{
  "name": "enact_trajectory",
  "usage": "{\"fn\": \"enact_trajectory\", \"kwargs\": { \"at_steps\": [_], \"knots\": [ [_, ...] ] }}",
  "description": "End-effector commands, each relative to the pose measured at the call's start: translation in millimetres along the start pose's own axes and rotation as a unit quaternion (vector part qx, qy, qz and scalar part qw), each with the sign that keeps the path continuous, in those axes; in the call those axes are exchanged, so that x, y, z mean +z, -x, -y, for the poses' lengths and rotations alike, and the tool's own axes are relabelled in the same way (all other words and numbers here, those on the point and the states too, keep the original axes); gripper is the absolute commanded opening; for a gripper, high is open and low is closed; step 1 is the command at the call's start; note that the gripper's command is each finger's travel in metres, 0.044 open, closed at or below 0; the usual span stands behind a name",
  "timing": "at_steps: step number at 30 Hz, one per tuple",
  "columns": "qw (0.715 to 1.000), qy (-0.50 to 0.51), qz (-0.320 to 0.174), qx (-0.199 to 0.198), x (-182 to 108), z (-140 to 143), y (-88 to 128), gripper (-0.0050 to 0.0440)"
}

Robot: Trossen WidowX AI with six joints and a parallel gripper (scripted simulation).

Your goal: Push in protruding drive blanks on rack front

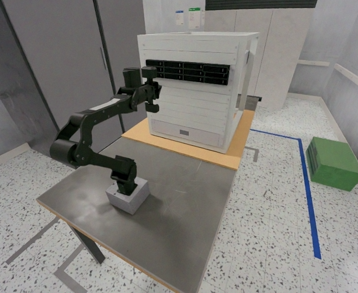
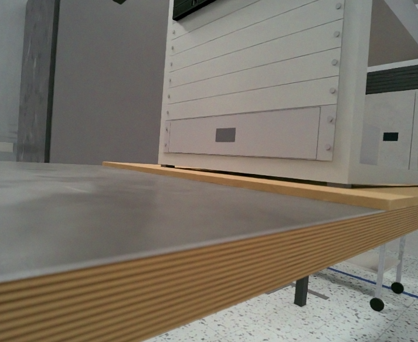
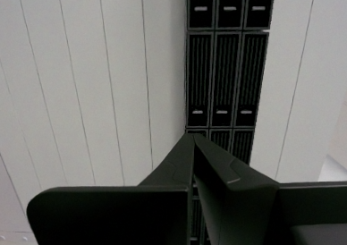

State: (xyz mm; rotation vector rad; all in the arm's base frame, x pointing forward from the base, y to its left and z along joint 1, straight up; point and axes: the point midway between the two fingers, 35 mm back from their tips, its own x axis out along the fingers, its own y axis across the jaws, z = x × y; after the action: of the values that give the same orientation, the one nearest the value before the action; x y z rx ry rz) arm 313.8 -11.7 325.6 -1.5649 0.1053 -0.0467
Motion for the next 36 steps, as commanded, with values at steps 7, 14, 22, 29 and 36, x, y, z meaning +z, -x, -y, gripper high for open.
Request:
{"fn": "enact_trajectory", "kwargs": {
  "at_steps": [7, 14, 22, 29, 36],
  "knots": [
    [1.000, 0.000, 0.000, -0.018, 0, 14, 4, -0.0050],
    [1.000, 0.000, 0.000, -0.018, 0, 14, 4, -0.0050],
    [1.000, 0.000, 0.000, -0.018, 1, 25, -23, -0.0050],
    [1.000, 0.000, 0.000, -0.018, 1, 31, -40, -0.0050],
    [1.000, 0.000, 0.000, -0.018, 1, 32, -48, -0.0050]
  ]
}}
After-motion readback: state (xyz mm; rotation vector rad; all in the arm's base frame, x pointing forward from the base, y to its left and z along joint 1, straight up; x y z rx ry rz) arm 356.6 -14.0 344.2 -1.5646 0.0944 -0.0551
